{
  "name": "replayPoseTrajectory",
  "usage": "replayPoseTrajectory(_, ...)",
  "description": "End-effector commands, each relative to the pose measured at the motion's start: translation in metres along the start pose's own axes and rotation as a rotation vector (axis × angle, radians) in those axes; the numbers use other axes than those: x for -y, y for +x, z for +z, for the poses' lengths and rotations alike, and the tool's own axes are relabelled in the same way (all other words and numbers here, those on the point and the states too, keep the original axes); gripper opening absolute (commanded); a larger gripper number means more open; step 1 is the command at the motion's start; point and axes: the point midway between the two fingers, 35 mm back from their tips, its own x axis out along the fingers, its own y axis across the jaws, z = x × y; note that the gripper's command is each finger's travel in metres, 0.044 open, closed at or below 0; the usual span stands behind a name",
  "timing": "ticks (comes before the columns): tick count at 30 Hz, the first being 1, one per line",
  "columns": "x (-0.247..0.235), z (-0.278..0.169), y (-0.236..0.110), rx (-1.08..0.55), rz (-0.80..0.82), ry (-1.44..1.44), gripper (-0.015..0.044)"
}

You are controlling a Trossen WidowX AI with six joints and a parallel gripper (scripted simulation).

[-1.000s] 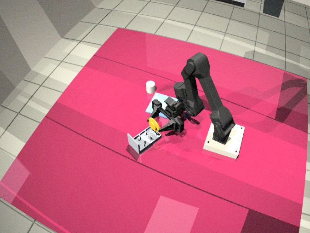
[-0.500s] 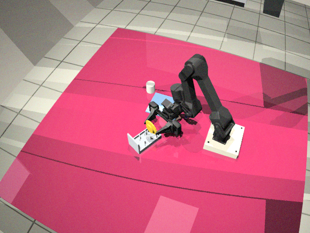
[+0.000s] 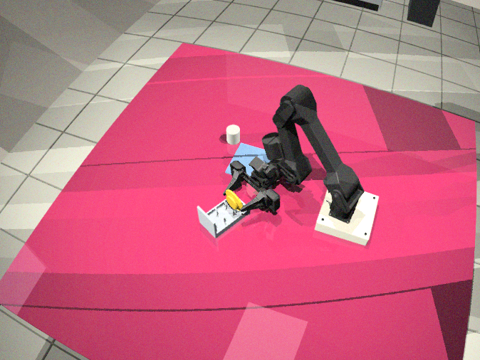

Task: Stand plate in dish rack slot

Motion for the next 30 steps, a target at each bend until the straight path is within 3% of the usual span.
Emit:
replayPoseTrajectory(1,0.000,0.001,0.000,0.000,0.000,0.001,0.0000)
replayPoseTrajectory(3,0.000,0.001,0.000,0.000,0.000,0.001,0.0000)
replayPoseTrajectory(18,0.000,0.000,0.000,0.000,0.000,0.000,0.0394)
replayPoseTrajectory(27,0.000,0.002,0.000,0.001,0.000,-0.001,0.0400)
replayPoseTrajectory(30,0.004,0.025,-0.001,0.013,0.001,-0.012,0.0400)
